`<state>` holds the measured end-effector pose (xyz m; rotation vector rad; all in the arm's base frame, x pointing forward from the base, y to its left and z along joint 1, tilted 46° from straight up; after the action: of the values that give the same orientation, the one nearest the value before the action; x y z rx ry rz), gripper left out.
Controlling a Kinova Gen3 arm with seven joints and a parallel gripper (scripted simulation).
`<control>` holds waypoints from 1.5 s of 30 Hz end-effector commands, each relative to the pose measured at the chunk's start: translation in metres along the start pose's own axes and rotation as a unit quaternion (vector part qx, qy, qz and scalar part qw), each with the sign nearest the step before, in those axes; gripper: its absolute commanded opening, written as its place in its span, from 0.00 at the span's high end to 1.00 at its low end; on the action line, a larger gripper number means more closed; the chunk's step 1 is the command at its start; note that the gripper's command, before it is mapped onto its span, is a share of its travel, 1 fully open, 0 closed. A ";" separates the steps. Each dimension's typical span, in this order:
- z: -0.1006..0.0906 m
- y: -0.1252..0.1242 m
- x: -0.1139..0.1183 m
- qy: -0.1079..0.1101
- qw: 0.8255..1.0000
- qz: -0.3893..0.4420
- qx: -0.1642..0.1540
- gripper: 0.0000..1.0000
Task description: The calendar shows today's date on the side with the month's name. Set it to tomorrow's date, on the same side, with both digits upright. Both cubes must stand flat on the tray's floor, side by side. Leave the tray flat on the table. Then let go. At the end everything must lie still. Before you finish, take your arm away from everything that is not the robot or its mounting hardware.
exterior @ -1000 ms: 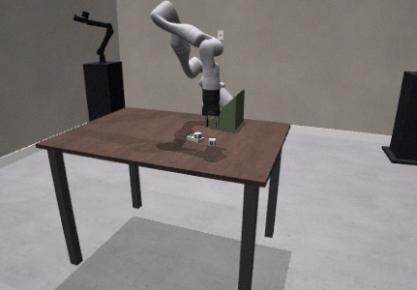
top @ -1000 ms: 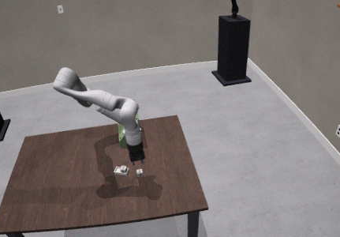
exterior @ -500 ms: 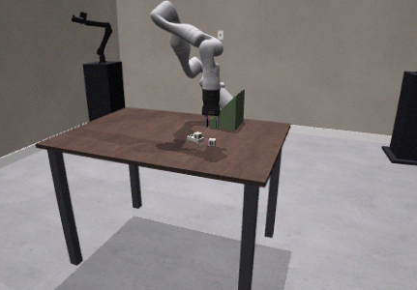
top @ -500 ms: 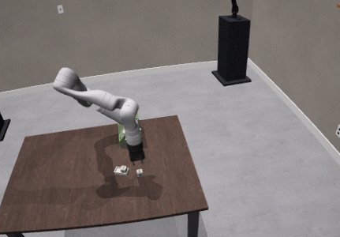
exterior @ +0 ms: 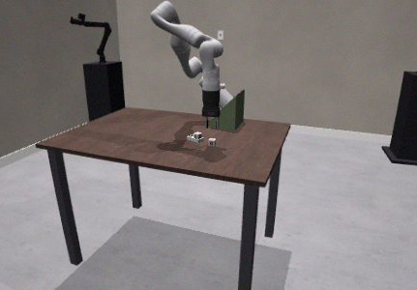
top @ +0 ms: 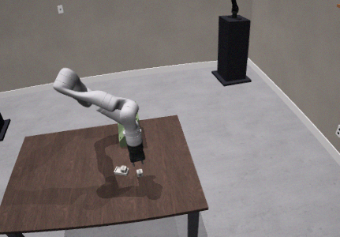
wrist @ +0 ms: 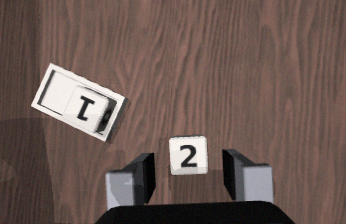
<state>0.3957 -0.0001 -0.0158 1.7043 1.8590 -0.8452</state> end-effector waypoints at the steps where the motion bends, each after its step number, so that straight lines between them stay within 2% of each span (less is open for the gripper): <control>1: 0.002 0.000 0.000 0.000 1.000 0.000 0.000 0.13; 22: 0.031 0.000 0.000 0.000 1.000 0.000 0.000 0.13; 45: 0.046 0.000 0.000 0.000 1.000 0.000 0.000 0.13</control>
<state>0.3922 -0.0338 -0.0480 1.7045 1.8587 -0.8480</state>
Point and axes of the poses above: the point where the finger pads meet when closed, its own z axis out along the fingers, its own x axis across the jaws, y = z × x, the point moved 2 cm from there along -z, back along the fingers, and after that the axes turned 5 degrees about -z, right-handed, at the moved point
